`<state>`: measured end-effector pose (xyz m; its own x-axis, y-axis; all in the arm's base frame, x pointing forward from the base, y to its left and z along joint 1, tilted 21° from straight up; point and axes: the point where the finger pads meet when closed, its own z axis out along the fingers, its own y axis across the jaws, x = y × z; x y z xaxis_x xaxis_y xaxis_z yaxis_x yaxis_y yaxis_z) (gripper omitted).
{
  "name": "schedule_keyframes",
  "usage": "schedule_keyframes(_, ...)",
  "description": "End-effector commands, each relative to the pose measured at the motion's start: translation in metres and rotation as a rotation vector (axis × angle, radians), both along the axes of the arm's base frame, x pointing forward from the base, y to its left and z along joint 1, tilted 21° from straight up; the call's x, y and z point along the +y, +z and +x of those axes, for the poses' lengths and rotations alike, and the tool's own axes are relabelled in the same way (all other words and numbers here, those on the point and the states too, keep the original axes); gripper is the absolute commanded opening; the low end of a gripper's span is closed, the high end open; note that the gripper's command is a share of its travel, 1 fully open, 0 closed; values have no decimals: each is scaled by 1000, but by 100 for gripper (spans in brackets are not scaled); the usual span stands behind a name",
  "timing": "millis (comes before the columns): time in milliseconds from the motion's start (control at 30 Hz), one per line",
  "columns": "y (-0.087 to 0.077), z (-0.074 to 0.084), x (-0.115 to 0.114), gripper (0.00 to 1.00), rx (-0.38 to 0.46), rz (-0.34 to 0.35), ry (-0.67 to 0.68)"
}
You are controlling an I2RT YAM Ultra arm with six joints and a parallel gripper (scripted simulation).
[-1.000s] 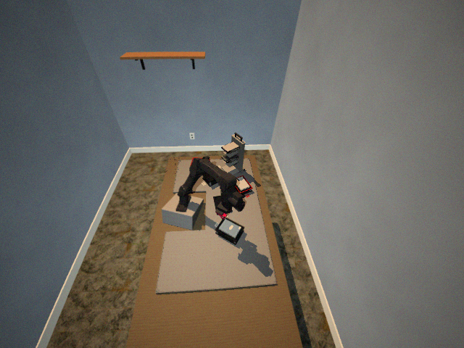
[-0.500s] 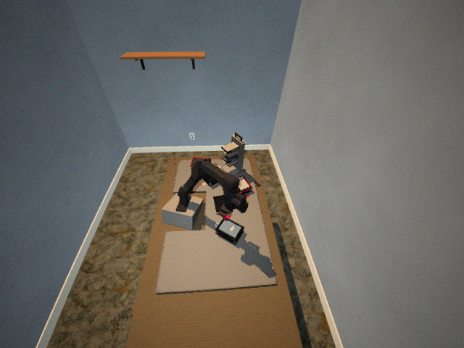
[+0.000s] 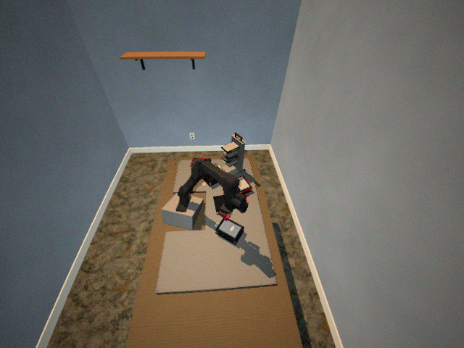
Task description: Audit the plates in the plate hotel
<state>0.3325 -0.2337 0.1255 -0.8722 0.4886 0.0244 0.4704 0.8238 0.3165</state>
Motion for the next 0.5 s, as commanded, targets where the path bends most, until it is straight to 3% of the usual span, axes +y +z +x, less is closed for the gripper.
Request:
schedule_keyframes(0, 8, 4, -4, 100, 58, 57, 25)
schedule_keyframes(300, 8, 4, -4, 100, 58, 57, 25)
schedule_keyframes(467, -1, 4, 0, 100, 58, 57, 25)
